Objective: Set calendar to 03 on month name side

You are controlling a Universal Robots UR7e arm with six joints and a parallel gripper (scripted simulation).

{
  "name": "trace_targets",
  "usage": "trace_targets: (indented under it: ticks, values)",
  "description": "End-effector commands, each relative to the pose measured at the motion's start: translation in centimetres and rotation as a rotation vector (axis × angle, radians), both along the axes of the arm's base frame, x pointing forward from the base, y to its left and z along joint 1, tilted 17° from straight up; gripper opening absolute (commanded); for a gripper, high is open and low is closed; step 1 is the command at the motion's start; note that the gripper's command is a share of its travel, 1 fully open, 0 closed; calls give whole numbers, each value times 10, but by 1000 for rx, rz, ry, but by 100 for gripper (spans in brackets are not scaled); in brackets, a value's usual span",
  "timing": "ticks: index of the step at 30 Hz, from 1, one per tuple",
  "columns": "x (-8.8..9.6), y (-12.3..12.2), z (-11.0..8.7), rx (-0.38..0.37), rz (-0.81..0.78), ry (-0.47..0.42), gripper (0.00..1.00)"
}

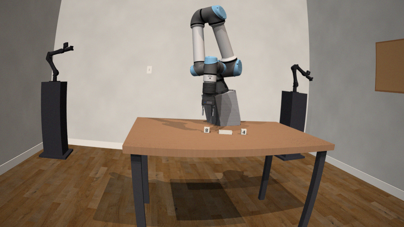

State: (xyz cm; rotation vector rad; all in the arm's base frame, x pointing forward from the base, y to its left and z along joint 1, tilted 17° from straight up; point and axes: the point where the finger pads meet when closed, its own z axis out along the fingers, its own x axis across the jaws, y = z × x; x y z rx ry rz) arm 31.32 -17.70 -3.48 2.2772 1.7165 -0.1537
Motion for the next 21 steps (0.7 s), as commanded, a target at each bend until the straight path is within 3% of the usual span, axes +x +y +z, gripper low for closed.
trace_targets:
  ticks: [1, 14, 21]
  values:
    - [-1, 2, -1, 2, 0, 3, 100]
    - [20, 34, -11, 9, 0, 2, 100]
    - [44, 92, -30, 15, -2, 5, 100]
